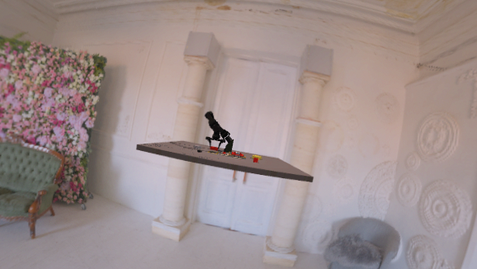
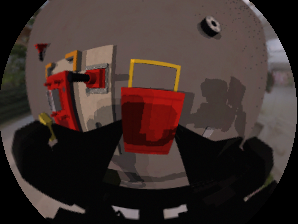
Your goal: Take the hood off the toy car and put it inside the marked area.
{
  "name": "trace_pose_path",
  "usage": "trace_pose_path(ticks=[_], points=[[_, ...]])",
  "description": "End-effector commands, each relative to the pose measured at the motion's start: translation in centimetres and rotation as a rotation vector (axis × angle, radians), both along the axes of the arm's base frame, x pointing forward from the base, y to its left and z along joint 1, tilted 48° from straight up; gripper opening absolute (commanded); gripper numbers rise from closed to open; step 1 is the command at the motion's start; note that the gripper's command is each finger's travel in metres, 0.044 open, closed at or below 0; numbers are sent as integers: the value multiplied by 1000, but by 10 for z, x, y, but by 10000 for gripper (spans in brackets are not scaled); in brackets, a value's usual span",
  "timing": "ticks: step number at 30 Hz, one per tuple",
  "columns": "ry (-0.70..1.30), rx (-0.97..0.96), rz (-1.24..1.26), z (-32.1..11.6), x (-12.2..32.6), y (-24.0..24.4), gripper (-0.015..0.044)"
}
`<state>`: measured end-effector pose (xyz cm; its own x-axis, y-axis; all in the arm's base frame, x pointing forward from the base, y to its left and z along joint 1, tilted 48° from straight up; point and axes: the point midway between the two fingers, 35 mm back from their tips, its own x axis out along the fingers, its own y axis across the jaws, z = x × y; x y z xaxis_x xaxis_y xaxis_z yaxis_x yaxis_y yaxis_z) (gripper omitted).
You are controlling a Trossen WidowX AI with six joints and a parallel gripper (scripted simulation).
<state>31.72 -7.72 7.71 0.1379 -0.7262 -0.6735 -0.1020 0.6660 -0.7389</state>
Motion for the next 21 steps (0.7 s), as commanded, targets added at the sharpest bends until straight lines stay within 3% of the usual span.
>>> trace_pose_path(ticks=[1,21], points=[[6,-7,3,-2,-1,-3,0],[6,-7,3,-8,1,-9,0]])
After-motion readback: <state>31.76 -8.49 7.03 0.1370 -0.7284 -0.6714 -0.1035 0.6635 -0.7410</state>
